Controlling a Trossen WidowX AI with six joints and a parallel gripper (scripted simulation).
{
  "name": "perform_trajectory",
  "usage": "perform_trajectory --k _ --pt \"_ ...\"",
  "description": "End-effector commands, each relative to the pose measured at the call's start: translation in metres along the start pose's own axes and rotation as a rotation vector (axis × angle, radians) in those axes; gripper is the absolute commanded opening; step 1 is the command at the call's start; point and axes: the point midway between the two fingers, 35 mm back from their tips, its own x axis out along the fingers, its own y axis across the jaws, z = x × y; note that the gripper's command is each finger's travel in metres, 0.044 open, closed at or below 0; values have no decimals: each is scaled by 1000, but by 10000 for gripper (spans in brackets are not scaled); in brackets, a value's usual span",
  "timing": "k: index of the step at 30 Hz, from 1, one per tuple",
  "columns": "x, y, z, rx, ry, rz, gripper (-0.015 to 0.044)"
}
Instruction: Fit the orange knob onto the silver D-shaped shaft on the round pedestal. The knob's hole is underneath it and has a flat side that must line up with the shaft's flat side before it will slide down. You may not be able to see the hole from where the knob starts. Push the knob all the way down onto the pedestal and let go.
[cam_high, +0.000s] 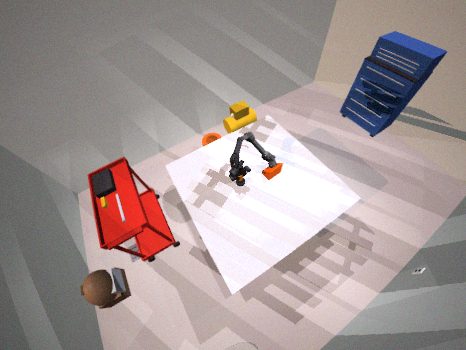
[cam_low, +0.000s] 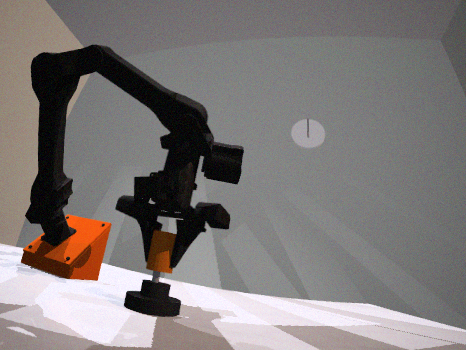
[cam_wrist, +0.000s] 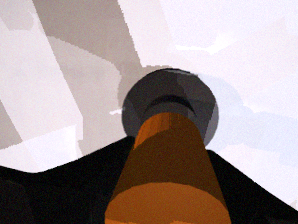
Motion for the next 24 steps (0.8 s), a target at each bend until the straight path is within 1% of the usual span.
perform_trajectory --k 1,6,12,24 --pt "-3 1 0 5 -1 3 0" --pt "-5 1 1 31 -1 3 0" --pt "-4 2 -1 214 -1 3 0" --pt "-3 1 0 214 -1 3 0"
